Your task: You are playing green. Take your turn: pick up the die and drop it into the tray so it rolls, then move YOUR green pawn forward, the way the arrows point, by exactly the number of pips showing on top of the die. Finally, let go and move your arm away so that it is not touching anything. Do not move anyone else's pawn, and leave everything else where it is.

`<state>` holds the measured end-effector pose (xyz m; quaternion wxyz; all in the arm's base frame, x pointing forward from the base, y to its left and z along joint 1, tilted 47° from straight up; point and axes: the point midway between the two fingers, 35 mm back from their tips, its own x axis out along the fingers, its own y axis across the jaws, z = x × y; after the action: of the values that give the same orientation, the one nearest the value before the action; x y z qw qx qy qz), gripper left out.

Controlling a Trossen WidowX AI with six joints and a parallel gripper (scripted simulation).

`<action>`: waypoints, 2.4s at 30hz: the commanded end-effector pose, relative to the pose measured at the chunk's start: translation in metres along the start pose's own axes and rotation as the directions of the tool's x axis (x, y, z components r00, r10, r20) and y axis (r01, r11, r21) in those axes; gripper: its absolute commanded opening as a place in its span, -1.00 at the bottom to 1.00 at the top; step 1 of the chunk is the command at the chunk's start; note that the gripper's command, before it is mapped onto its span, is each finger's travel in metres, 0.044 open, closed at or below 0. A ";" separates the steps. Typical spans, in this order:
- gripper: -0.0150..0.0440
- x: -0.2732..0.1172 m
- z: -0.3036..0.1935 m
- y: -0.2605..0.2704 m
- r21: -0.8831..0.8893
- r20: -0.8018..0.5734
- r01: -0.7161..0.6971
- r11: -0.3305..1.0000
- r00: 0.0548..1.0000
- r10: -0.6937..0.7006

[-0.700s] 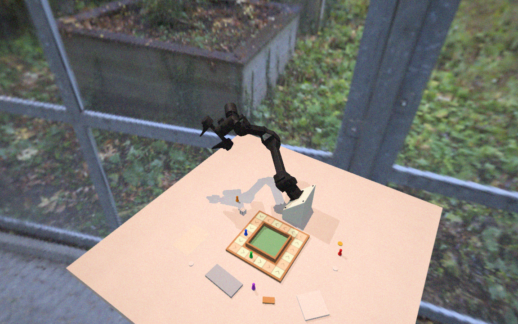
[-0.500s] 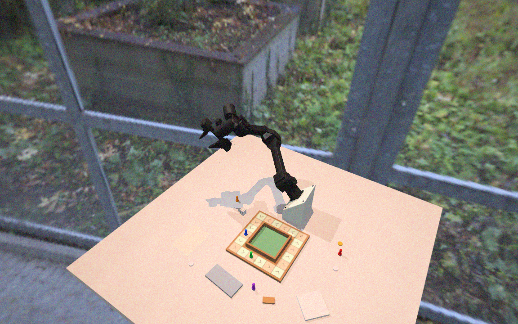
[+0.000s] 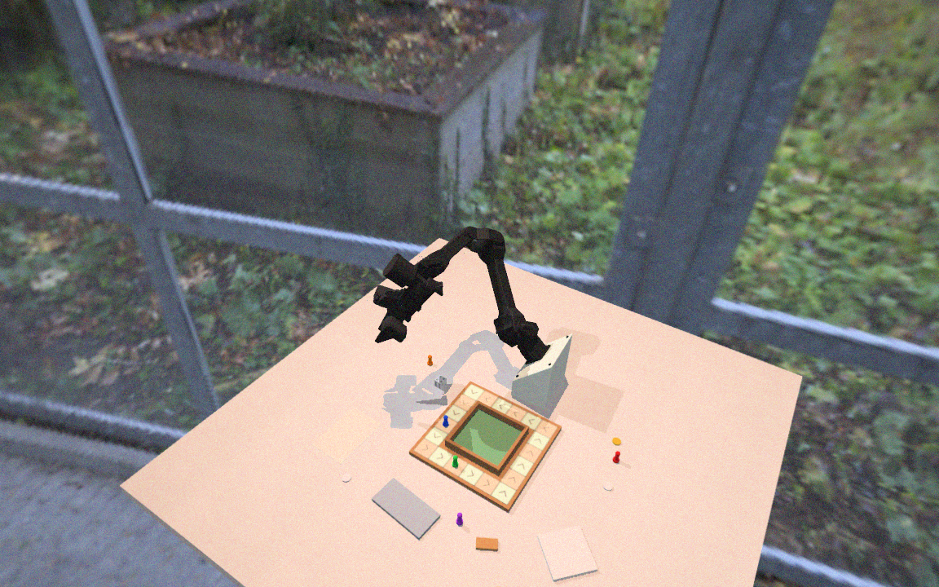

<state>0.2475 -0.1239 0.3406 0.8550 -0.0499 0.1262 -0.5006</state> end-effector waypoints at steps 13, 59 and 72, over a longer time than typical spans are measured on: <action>0.44 0.011 -0.187 -0.032 -0.699 -0.619 -0.428 0.574 0.764 -0.184; -0.18 0.049 -0.219 -0.044 -0.700 -0.616 -0.425 0.573 0.766 -0.185; -0.49 0.025 -0.199 -0.027 -0.681 -0.638 -0.445 0.582 0.751 -0.172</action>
<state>0.1816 -0.1574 0.1439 0.6770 -0.2452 0.6261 -0.2993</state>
